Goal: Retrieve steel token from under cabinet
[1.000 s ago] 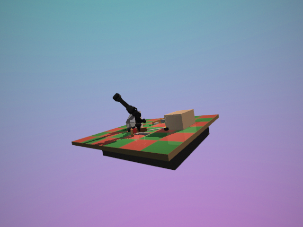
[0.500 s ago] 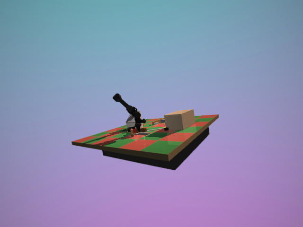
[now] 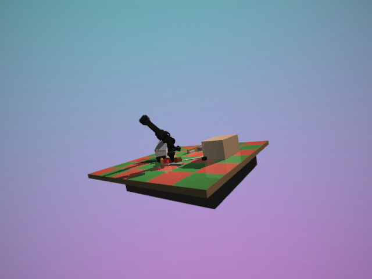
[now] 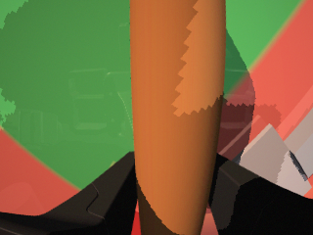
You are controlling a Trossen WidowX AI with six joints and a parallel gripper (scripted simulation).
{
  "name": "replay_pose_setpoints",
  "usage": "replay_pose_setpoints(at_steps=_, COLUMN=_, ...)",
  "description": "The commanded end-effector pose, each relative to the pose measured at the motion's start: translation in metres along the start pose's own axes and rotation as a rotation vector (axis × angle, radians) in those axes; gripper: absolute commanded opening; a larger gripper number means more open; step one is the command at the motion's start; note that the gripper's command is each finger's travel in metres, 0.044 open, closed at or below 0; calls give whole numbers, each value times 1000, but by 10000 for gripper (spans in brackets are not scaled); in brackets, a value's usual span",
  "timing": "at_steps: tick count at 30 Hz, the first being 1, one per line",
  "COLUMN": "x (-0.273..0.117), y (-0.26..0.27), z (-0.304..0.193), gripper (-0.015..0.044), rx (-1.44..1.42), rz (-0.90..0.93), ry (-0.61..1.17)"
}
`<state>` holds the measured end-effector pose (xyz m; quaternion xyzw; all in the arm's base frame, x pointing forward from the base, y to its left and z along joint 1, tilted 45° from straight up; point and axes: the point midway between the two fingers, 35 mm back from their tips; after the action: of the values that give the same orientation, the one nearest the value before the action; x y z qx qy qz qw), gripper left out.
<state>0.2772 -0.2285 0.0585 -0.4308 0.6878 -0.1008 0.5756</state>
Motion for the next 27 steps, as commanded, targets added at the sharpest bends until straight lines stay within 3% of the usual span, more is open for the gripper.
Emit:
replay_pose_setpoints(at_steps=1, x=-3, y=-2, z=9, gripper=0, rx=5, rz=-8, ry=-8)
replay_pose_setpoints(at_steps=27, x=-3, y=7, z=36, gripper=0, rx=2, rz=-8, ry=-9)
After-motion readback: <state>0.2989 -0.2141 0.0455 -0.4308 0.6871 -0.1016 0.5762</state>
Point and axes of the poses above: the point midway between the two fingers, 35 mm back from their tips, its own x axis out along the fingers, its own y axis across the jaws, z = x × y, and after that the axes turned 14 degrees about x, right-handed
